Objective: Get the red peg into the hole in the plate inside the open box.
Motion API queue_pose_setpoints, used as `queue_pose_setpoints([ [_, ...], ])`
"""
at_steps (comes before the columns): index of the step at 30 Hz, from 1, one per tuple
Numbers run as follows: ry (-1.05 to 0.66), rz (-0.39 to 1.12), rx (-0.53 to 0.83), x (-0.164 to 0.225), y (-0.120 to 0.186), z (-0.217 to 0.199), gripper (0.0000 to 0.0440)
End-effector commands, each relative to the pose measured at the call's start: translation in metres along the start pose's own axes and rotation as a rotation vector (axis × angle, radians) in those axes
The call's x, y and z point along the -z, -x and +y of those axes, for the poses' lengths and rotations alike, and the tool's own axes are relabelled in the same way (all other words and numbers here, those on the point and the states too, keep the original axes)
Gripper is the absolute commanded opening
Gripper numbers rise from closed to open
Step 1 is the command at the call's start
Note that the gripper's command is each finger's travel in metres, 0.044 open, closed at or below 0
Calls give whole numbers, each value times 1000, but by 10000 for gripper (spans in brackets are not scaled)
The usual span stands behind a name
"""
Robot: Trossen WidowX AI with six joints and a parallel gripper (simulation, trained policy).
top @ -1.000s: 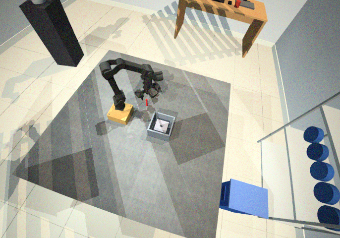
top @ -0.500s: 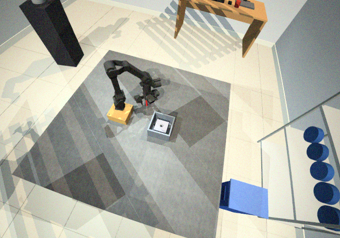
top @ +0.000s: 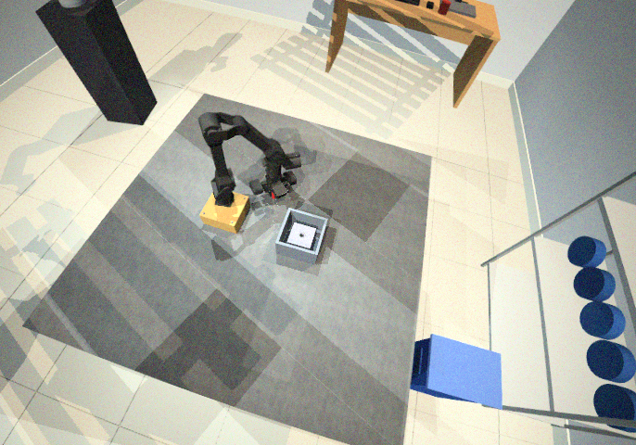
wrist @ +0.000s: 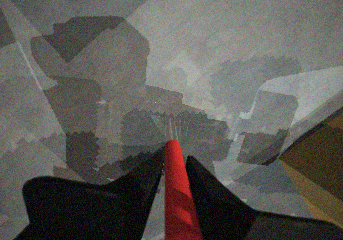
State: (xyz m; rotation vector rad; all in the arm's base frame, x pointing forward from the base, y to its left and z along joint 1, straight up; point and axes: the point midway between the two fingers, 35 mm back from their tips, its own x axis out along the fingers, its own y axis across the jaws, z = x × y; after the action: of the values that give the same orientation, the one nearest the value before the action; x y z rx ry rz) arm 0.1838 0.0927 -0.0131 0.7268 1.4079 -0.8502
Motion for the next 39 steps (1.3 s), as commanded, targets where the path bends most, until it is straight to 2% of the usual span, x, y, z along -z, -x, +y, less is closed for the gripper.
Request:
queue_pose_setpoints([
  [1,1,36,11,0,0,2,0],
  [16,95,-117,-59,-32,37,7,0],
  [39,172,-298,-116,-101,116,23,0],
])
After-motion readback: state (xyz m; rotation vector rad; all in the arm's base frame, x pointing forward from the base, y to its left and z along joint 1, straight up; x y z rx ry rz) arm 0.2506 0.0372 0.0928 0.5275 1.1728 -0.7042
